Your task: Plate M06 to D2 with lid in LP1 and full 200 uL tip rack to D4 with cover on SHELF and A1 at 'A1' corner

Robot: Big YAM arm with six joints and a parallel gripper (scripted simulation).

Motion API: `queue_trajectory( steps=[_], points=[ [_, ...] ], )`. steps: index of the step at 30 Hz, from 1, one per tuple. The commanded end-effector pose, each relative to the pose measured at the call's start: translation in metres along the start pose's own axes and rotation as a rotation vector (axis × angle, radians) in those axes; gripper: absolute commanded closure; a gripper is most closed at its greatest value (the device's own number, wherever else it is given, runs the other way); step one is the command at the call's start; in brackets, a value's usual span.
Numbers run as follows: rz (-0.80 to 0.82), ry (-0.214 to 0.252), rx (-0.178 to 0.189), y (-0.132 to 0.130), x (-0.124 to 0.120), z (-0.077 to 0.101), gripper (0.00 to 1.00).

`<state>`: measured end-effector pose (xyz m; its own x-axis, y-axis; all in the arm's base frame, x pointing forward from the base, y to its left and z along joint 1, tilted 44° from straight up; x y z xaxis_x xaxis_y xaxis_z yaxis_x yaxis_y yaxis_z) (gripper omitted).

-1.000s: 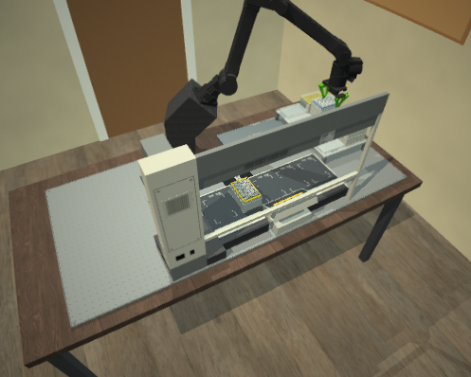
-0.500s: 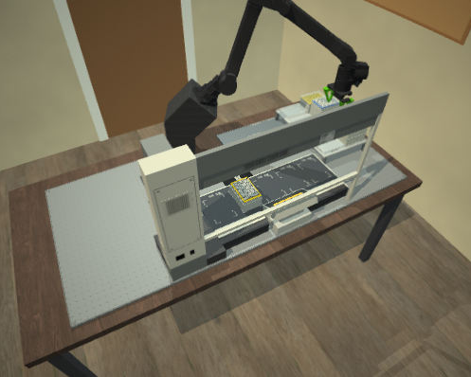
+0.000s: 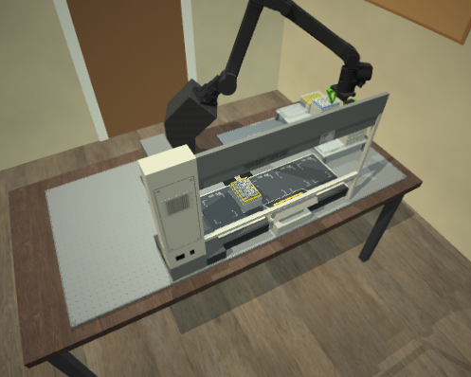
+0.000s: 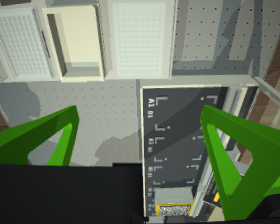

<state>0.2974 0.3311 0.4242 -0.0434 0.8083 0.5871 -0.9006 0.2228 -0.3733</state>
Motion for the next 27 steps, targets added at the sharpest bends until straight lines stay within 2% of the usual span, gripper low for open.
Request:
queue_trajectory(
  steps=[1,2,3,5,10,14,15,17,19,25,27],
  points=[
    [0.009,-0.038,-0.027,-0.008,0.012,0.019,0.0],
    [0.009,-0.038,-0.027,-0.008,0.012,0.019,0.0],
    [0.017,-0.017,-0.014,-0.008,0.008,0.007,0.0],
    [0.017,-0.008,-0.006,-0.003,0.003,-0.006,0.0],
    [0.016,-0.009,-0.004,-0.002,0.004,-0.015,0.0],
    [0.017,-0.022,-0.012,-0.002,0.006,-0.01,0.0],
    [0.021,-0.082,-0.055,-0.012,0.024,0.018,0.0],
    [0.018,-0.037,-0.021,-0.006,0.014,-0.011,0.0],
    [0.016,-0.012,-0.002,0.0,0.006,-0.026,0.0],
    [0.012,-0.01,-0.001,0.001,0.005,-0.036,0.0],
    [0.011,-0.029,-0.014,-0.001,0.009,-0.029,0.0]
  ],
)
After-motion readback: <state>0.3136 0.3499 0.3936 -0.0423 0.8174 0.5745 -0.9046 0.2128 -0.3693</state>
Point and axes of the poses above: the point where the finger pads meet when closed, its own z axis back along the fingers, its own y axis across the jaws, x = y × z, the point moved 3 cm from there along z, back along the fingers, and after that the axes turned 7 degrees about z, right-handed, at the moved point
